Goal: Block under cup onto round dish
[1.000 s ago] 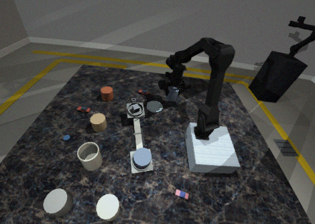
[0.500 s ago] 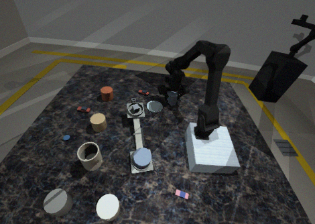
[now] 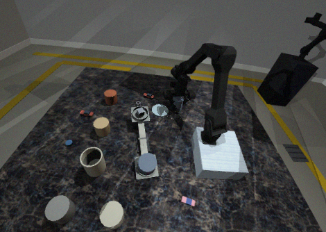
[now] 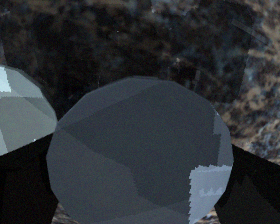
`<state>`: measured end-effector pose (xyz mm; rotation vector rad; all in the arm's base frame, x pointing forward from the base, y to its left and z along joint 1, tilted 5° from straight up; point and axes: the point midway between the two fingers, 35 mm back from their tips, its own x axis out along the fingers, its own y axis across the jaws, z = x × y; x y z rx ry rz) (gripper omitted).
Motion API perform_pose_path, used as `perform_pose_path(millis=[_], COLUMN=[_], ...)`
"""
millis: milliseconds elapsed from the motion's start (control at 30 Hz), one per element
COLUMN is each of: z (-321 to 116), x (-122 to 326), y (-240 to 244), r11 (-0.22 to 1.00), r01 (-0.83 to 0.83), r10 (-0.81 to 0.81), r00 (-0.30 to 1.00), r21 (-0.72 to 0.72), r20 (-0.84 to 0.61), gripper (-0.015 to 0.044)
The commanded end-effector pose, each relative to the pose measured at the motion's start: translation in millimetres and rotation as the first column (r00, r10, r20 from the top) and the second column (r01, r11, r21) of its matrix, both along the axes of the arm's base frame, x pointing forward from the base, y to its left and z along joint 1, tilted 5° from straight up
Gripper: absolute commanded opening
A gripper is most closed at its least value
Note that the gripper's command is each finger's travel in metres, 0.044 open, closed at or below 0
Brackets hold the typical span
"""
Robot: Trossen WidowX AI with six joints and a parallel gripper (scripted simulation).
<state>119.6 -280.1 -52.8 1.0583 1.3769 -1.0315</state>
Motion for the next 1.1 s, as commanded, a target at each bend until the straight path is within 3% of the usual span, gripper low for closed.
perform_pose_path(millis=[0,333,433,633,867,1067], z=[0,12,51,54,69,78], x=[0,1,2,2,27,74], y=[0,-2,-5,-5,-4,15], r11=[1.000,1.000,1.000,1.000,0.994,0.988], r01=[0.000,-0.001,-0.002,-0.003,-0.094,-0.149], r10=[0.000,0.001,0.002,0.003,0.096,0.151], r00=[1.000,1.000,1.000,1.000,0.995,0.988], r21=[-0.001,-0.003,-0.009,-0.009,-0.047,-0.038], r20=[0.001,0.001,0.001,0.001,0.028,0.035], gripper=[0.0184,0.0440,0.0440,0.0440,0.0260,0.0260])
